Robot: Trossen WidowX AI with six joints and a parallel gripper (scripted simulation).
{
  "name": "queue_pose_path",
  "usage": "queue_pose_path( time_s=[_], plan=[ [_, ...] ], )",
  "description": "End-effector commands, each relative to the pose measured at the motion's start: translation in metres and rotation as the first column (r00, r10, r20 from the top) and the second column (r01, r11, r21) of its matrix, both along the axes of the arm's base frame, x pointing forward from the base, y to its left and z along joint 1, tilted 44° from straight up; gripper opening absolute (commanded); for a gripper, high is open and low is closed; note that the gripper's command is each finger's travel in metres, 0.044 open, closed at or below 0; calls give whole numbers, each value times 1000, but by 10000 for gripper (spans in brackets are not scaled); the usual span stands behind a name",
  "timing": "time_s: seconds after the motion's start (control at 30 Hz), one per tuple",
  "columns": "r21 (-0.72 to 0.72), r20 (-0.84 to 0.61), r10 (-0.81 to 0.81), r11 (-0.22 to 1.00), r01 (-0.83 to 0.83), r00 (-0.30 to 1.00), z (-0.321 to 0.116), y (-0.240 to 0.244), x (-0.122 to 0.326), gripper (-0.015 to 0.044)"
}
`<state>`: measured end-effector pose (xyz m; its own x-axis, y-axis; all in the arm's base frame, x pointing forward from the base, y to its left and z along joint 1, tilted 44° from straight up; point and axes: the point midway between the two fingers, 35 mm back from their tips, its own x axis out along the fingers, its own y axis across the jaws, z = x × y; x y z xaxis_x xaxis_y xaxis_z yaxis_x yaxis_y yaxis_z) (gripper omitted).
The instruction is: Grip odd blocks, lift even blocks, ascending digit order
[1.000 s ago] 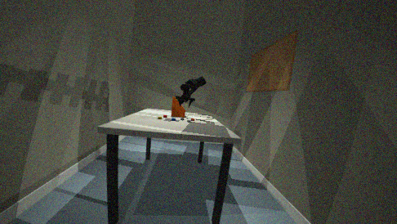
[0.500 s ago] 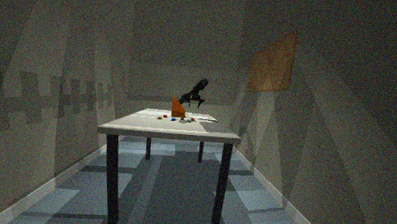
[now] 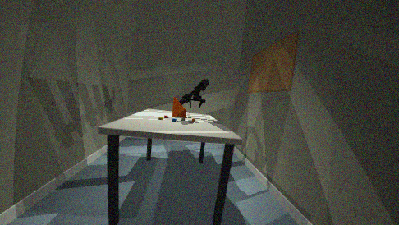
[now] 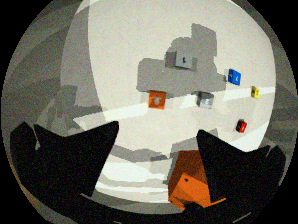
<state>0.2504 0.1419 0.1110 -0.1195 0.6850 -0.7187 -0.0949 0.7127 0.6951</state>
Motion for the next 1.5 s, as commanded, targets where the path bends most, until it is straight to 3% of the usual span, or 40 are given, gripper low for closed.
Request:
queue_pose_path(
  time_s=[0.0, 0.23, 0.97, 1.27, 1.47],
  plan=[
    [1, -1, -4, 1000, 4, 1000, -2, -2, 18, 400],
    [1, 3, -4, 1000, 4, 1000, -29, -16, 93, 400],
    [0, 4, -4, 1000, 4, 1000, -31, -17, 96, 400],
    [-11, 9, -2, 1000, 2, 1000, -114, -103, 110, 400],
    [-5, 4, -4, 1000, 4, 1000, -124, -113, 110, 400]
  ],
)
